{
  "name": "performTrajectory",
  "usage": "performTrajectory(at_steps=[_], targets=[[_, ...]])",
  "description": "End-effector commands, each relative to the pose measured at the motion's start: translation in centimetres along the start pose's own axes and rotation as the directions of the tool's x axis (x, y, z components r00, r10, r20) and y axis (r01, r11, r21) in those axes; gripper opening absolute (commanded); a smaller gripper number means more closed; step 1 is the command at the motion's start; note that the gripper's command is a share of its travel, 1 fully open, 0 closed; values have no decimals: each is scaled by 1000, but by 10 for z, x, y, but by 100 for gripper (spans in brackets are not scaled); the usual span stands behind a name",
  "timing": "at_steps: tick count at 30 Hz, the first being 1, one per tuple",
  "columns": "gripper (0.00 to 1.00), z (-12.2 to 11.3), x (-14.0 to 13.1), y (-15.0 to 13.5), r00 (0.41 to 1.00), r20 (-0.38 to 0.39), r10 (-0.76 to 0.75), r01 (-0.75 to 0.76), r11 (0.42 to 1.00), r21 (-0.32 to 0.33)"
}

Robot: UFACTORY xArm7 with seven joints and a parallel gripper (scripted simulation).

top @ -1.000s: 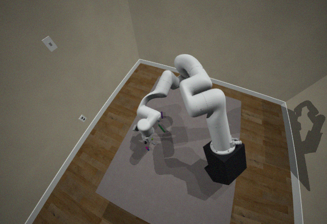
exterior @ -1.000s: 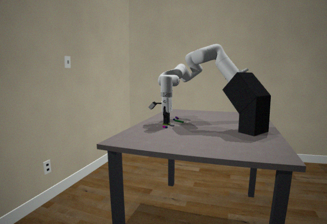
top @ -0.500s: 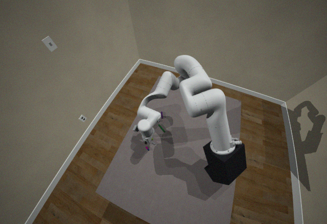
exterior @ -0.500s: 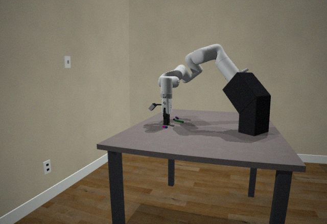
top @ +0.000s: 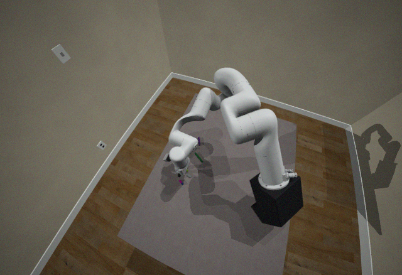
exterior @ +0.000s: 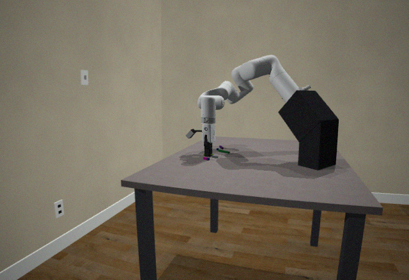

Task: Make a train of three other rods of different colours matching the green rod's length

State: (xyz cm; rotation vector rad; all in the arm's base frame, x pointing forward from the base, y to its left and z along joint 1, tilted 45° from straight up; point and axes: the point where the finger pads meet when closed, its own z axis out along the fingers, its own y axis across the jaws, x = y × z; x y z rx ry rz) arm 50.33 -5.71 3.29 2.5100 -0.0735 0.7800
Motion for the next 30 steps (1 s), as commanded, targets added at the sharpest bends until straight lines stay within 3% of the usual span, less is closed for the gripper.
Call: performTrajectory(at_steps=[1,20,21,30], targets=[[24,-1,1,-1,1000,-3,-1,1,1000,2],[24,-1,1,-1,1000,-3,-1,1,1000,2],[4,-1,1,-1,1000,-3,-1,1,1000,2],[4,-1,1,-1,1000,-3,-1,1,1000,2]])
